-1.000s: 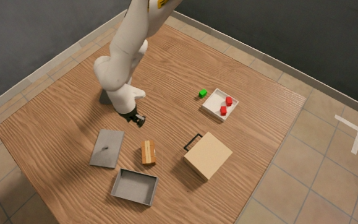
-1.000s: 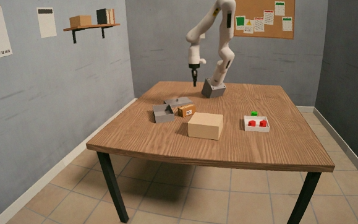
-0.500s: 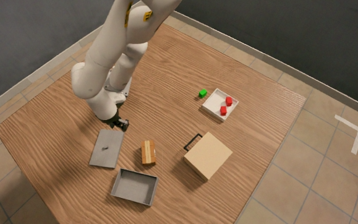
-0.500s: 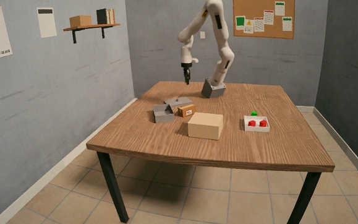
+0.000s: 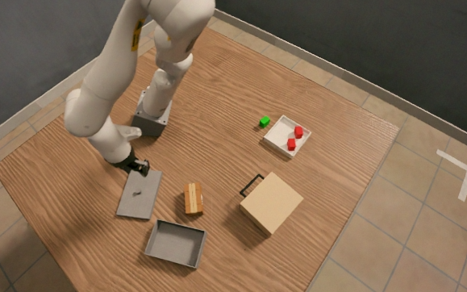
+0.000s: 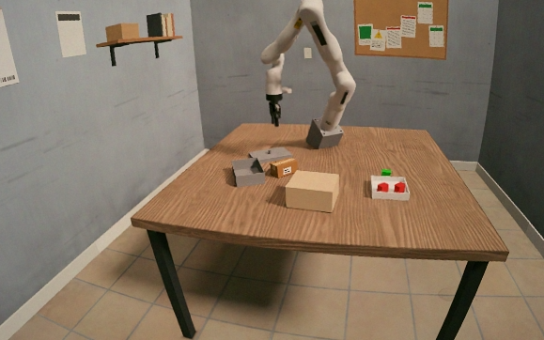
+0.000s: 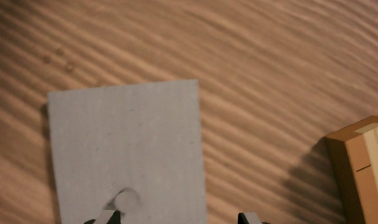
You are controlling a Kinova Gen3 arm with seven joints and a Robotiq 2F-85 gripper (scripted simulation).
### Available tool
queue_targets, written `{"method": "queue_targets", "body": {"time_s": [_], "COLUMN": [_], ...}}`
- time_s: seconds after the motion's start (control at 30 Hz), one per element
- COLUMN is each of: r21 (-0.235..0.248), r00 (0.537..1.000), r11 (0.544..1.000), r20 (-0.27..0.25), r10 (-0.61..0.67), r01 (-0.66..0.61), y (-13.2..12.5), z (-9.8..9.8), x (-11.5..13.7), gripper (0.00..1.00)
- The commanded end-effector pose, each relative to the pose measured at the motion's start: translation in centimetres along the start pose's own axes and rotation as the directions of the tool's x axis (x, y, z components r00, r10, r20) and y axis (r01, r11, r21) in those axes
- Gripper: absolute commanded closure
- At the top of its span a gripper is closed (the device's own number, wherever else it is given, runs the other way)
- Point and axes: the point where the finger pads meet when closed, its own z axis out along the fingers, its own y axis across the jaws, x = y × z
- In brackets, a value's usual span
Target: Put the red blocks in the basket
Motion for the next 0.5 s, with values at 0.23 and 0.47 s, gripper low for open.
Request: {"method": "queue_targets", "body": {"time_s": [0.23,0.47], "r21": [-0.004,-0.005], "r00": [0.999,0.998], "r11": [0.999,0.998], "r20": [-0.005,-0.005], "r10": [-0.040,-0.068], "r01": [0.040,0.068], "y": [-2.9,-4.1], "z": [0.1,0.1], "x": [-1.3,-2.0], "gripper": [0.39,0.39]}}
